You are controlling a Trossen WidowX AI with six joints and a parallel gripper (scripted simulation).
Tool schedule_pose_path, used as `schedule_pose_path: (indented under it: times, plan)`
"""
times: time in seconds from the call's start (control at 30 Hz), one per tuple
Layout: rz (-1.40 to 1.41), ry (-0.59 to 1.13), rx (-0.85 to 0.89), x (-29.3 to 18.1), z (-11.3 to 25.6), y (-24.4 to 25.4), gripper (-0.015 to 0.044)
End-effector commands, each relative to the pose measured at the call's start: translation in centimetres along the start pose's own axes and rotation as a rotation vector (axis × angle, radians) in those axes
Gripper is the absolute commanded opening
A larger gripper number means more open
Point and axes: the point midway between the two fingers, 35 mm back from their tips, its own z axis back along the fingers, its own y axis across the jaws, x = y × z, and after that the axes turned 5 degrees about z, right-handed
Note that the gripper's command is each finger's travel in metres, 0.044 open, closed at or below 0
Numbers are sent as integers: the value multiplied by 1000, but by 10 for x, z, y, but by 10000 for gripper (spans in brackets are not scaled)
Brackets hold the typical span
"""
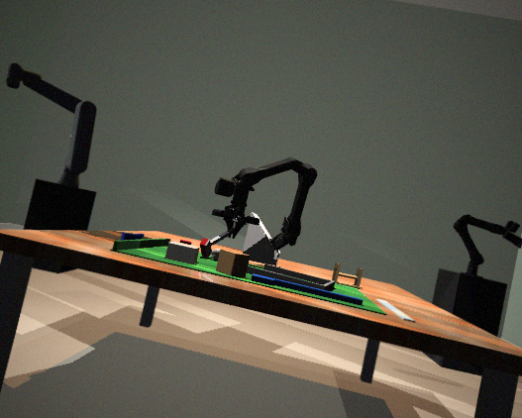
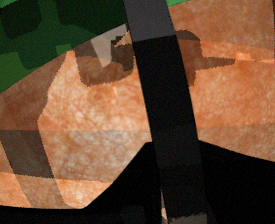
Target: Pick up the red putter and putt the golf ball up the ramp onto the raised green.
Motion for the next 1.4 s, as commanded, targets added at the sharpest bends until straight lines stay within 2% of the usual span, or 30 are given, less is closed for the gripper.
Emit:
schedule_pose_path:
  times: [0.0, 0.2, 0.57, 0.9, 1.13, 1.37]
  plan:
    - [0, -3, -1, 0, 0, -4, 0]
    - [-3, -9, 1, -1, -2, -19, 0]
    - [-2, -7, 8, -1, -3, -14, 0]
    - [-3, -8, 8, 11, -2, 106, 0]
    - [-3, -8, 9, 11, 0, 108, 0]
    - [-4, -8, 7, 12, 29, 107, 0]
